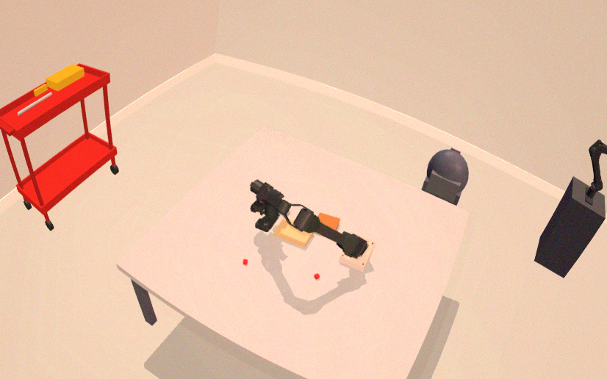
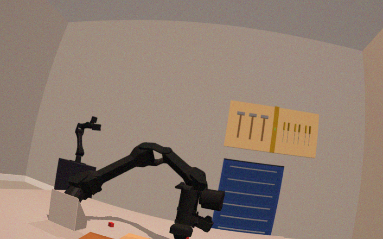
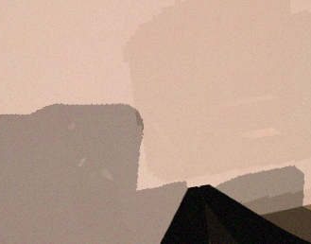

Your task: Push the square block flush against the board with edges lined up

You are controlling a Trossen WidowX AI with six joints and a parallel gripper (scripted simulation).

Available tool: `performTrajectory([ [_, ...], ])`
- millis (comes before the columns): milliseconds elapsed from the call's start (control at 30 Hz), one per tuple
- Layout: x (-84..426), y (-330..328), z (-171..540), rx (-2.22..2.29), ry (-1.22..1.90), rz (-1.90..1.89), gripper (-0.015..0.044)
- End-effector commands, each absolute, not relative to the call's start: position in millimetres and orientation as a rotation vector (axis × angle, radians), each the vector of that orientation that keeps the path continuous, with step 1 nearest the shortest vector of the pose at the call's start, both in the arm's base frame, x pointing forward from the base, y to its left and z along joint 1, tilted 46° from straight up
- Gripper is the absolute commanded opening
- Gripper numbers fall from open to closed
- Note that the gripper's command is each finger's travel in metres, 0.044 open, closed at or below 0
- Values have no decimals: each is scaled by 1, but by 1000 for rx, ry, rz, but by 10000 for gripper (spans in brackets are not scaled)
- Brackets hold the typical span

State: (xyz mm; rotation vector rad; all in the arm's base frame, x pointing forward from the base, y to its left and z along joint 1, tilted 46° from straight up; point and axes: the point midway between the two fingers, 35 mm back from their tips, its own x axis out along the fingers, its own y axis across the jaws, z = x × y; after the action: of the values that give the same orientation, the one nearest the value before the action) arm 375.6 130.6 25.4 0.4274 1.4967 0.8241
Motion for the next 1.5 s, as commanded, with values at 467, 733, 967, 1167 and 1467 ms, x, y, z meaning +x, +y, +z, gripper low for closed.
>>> performTrajectory([
  [467, 366, 137, 18, 433, 1495, 828, 0],
  [733, 361, 135, 17, 433, 1495, 828, 0],
  [967, 356, 134, 17, 433, 1495, 828, 0],
  [1167, 352, 133, 17, 433, 1495, 828, 0],
  [1467, 346, 131, 16, 433, 1496, 828, 0],
])
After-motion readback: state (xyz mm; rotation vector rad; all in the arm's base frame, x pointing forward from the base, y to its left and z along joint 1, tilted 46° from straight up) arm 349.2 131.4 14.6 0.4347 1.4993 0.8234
